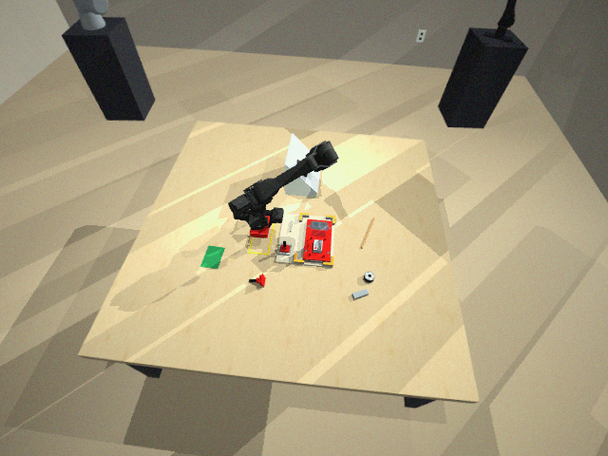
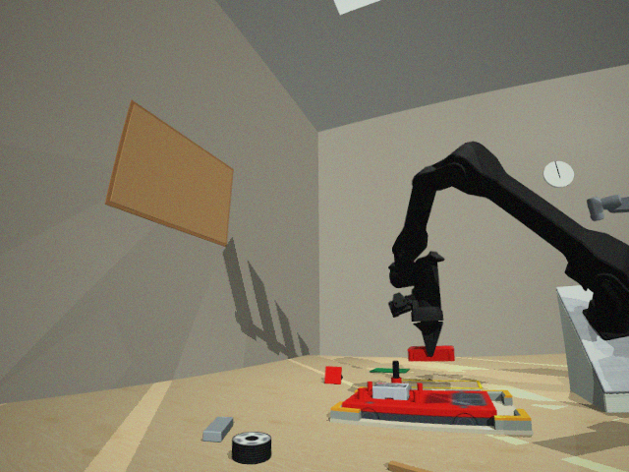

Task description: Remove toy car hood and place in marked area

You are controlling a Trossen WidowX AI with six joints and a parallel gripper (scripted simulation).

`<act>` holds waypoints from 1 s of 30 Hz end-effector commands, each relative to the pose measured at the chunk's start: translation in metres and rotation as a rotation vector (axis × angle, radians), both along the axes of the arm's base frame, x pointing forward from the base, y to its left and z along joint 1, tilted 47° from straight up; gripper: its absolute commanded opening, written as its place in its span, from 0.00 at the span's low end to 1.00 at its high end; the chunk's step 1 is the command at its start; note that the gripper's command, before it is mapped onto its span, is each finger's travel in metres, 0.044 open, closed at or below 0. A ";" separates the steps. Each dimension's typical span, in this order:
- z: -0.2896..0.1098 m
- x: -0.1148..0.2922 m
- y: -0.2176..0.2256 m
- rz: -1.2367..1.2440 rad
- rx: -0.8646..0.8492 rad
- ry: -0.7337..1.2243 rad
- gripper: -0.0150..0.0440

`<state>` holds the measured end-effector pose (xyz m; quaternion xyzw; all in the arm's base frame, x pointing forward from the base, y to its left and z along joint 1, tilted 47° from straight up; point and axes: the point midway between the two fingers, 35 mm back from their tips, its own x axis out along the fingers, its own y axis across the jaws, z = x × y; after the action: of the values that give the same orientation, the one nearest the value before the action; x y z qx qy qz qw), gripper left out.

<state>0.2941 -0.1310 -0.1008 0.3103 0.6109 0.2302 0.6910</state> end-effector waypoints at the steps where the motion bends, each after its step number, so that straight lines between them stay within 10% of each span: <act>1: -0.002 0.000 0.004 -0.003 0.007 0.005 0.25; 30: -0.019 0.002 0.024 -0.003 0.010 0.004 0.25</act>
<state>0.2965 -0.1112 -0.1183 0.3111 0.6103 0.2314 0.6908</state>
